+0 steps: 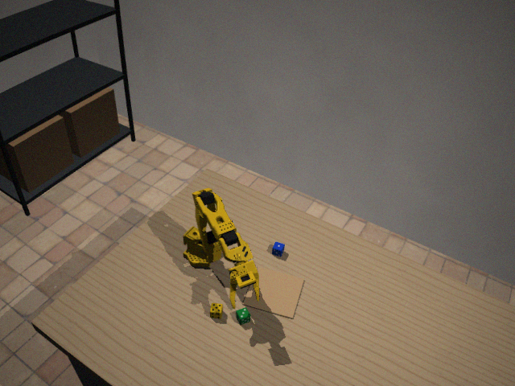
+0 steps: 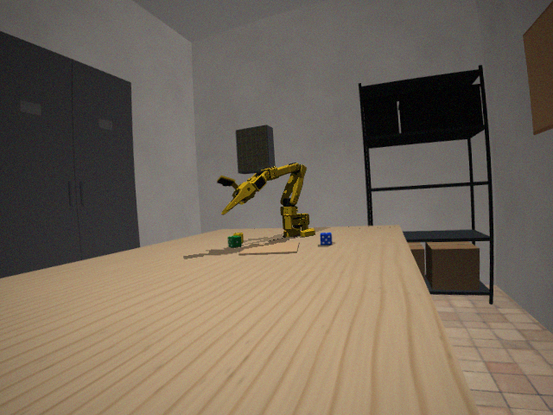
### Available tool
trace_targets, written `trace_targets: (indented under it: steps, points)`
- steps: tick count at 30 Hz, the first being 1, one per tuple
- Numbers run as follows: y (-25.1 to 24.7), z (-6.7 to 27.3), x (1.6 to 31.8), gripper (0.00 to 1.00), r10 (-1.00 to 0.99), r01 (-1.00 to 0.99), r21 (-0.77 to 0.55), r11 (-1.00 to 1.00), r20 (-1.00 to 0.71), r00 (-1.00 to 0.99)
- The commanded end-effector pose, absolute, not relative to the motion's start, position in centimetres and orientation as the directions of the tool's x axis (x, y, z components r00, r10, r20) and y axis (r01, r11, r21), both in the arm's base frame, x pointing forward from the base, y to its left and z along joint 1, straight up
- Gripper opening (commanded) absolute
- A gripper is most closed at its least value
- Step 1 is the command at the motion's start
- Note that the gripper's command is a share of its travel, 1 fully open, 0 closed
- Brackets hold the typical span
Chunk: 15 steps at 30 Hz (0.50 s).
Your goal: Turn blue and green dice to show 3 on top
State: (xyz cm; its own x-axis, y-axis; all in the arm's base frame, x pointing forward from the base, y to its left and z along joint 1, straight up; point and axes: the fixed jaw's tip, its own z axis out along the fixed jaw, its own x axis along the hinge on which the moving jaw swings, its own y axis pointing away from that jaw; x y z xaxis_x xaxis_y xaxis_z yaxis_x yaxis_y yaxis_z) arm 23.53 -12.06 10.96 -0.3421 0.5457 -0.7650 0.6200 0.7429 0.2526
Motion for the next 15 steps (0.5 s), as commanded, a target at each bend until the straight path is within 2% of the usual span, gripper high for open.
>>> trace_targets:
  steps: [1, 15]
  points:
    - [-11.5, 13.1, 23.1, 0.35, 0.537, 0.6, 0.164, 0.783, -0.665, -0.519]
    - [-11.4, 10.3, 22.8, 0.35, 0.567, 0.611, 0.127, 0.781, -0.553, -0.61]
